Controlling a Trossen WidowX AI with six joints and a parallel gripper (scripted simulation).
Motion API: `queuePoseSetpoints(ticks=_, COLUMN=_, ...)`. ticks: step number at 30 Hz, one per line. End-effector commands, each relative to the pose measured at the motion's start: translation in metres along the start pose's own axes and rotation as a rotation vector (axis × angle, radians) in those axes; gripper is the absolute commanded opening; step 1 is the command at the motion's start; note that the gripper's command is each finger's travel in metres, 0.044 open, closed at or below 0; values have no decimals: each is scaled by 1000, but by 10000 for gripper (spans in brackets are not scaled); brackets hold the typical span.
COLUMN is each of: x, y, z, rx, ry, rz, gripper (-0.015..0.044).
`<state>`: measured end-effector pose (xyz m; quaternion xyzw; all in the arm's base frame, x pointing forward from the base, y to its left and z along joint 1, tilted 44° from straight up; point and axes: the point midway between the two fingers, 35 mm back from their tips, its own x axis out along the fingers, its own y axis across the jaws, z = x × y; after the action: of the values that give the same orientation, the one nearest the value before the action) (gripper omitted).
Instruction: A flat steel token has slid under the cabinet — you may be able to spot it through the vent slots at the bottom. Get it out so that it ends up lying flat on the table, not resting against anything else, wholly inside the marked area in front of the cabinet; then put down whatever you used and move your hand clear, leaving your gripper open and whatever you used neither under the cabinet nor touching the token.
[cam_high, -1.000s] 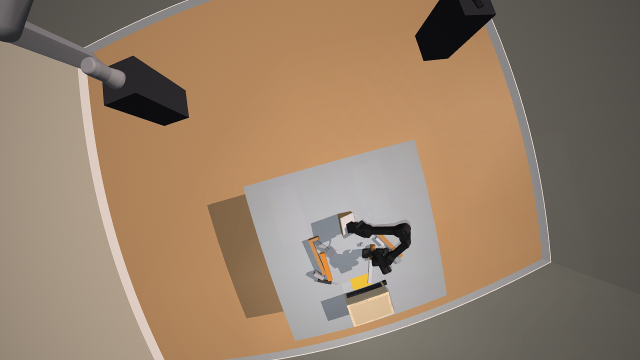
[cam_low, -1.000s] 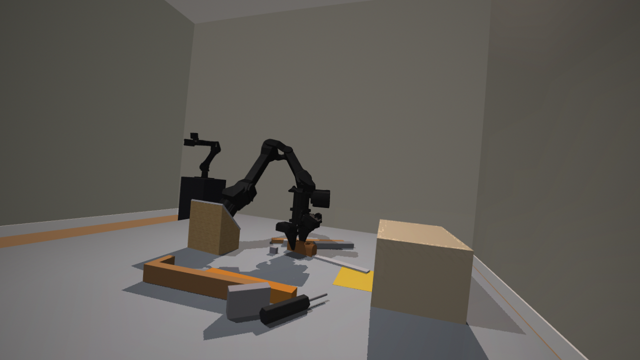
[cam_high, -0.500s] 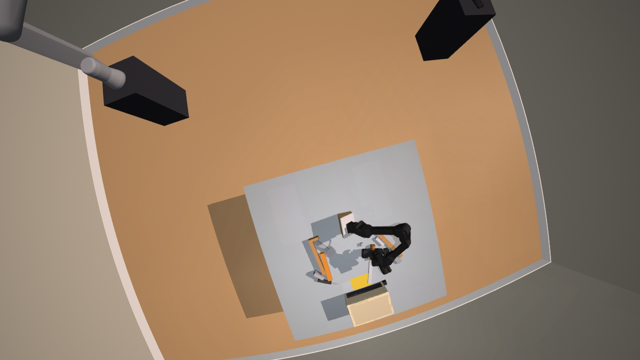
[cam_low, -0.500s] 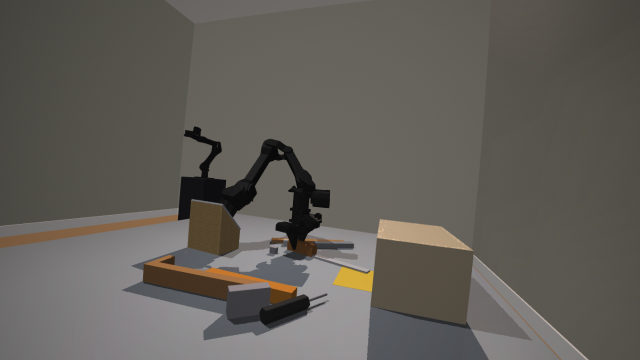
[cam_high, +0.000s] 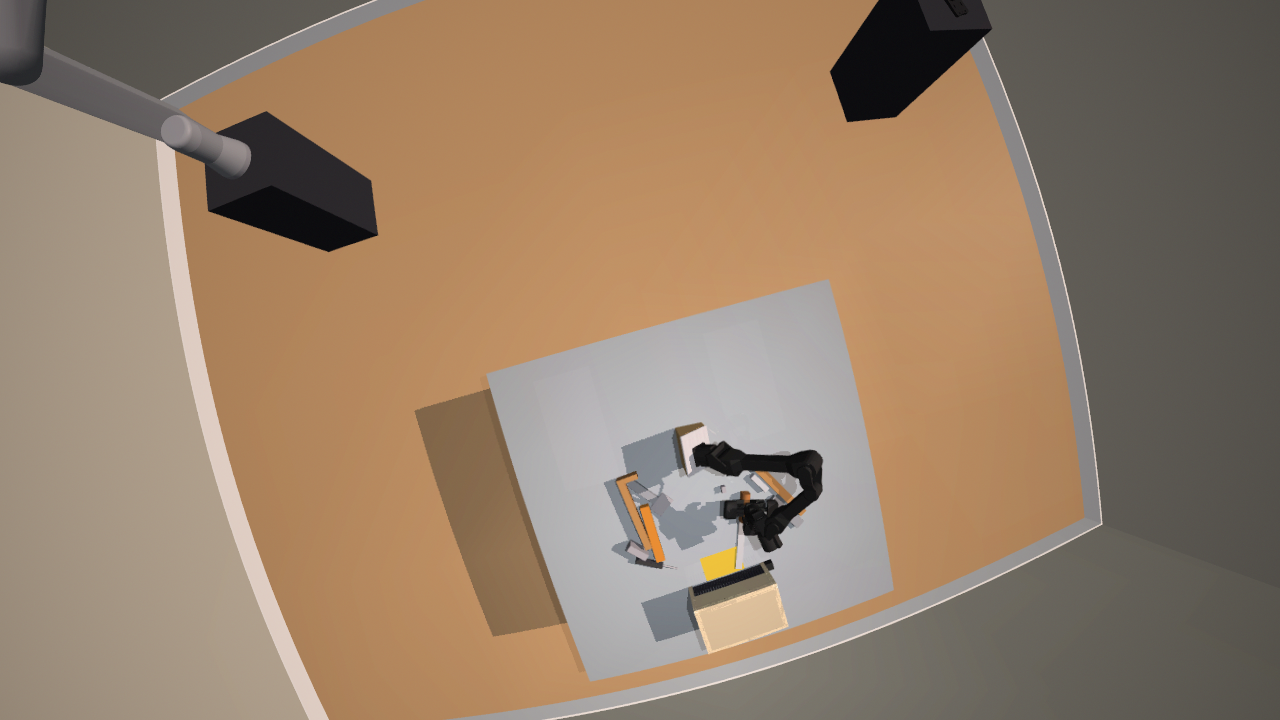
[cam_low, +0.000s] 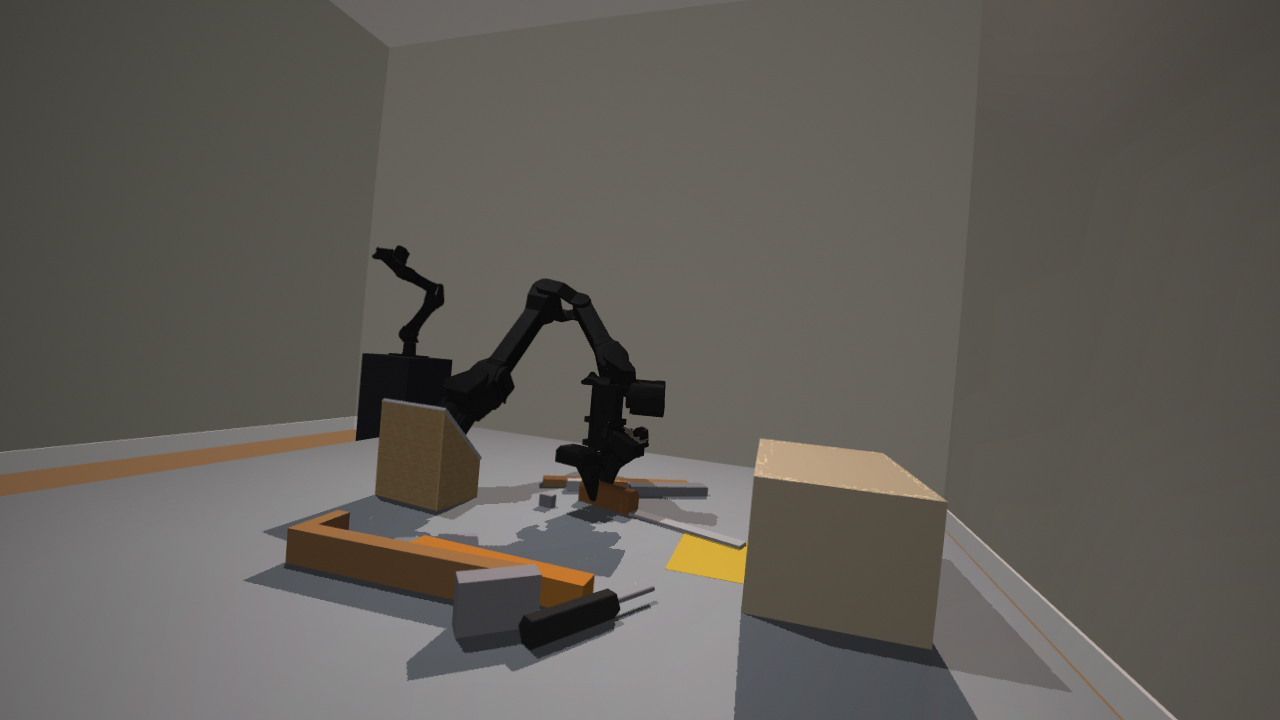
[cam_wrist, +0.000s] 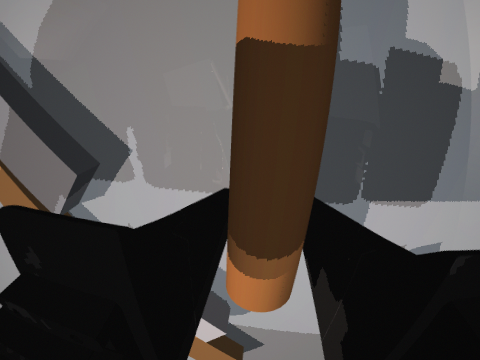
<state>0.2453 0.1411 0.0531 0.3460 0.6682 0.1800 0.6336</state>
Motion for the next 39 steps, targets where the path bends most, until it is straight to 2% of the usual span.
queuePoseSetpoints(ticks=1, x=0, y=1, z=6, rx=-5, ry=1, rz=2, gripper=0)
queuePoseSetpoints(ticks=39, x=-1, y=1, z=52, rx=-2, ry=-1, rz=1, gripper=0)
